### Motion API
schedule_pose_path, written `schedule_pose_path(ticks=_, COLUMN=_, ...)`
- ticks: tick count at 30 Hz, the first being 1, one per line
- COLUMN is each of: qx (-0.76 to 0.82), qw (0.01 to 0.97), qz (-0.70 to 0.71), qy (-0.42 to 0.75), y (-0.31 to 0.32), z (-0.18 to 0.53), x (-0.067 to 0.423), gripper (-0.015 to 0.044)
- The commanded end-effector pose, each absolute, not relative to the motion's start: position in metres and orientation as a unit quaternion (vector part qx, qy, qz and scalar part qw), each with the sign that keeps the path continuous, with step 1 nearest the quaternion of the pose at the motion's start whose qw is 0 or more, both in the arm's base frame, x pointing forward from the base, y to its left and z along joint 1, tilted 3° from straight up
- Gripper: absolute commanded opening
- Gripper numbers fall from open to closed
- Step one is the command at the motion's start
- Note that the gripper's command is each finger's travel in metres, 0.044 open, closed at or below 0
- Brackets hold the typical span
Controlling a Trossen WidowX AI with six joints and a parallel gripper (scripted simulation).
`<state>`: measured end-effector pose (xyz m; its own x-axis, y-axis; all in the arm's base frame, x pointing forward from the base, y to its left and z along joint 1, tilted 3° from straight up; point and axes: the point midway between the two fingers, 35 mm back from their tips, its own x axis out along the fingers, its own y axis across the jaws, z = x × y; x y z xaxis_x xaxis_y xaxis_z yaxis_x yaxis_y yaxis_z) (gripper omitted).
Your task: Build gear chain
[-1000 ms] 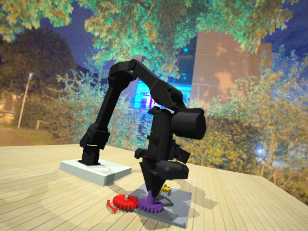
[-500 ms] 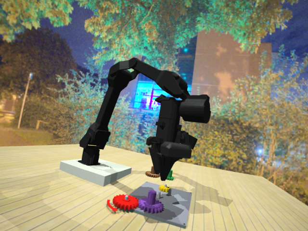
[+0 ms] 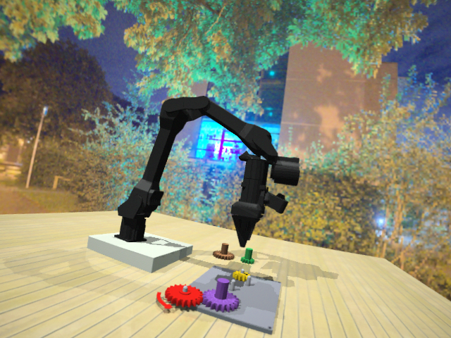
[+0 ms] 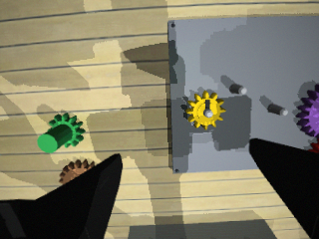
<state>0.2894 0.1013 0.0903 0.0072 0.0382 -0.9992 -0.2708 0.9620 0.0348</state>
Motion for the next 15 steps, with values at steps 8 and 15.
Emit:
schedule_pose_path(ticks=8, qx=0.106, qw=0.697, qz=-0.069, qy=0.706, y=0.195, z=0.092, x=0.196, gripper=0.044)
schedule_pose_path(ticks=15, qx=0.123, qw=0.693, qz=-0.085, qy=0.705, y=0.202, z=0.092, x=0.186, gripper=0.044)
